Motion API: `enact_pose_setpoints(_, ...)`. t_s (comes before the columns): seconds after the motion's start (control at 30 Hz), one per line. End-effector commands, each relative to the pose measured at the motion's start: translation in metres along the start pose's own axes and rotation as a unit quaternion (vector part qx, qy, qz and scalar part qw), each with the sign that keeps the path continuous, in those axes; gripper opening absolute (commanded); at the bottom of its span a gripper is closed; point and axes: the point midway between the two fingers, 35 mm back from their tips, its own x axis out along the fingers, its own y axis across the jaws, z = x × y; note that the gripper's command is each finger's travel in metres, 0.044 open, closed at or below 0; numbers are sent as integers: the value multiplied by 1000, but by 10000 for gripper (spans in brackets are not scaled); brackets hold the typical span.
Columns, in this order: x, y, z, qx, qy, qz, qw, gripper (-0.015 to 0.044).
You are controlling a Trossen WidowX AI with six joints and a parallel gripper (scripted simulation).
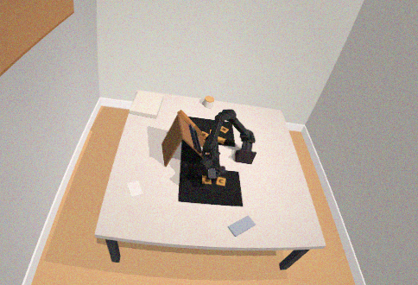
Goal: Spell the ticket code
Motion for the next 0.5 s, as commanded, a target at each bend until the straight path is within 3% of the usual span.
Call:
enact_pose_setpoints(0.0, 1, 0, 0, -2, 2, -1, 1000, 340)
enact_pose_setpoints(0.47, 4, 0, 0, -2, 2, -1, 1000, 340)
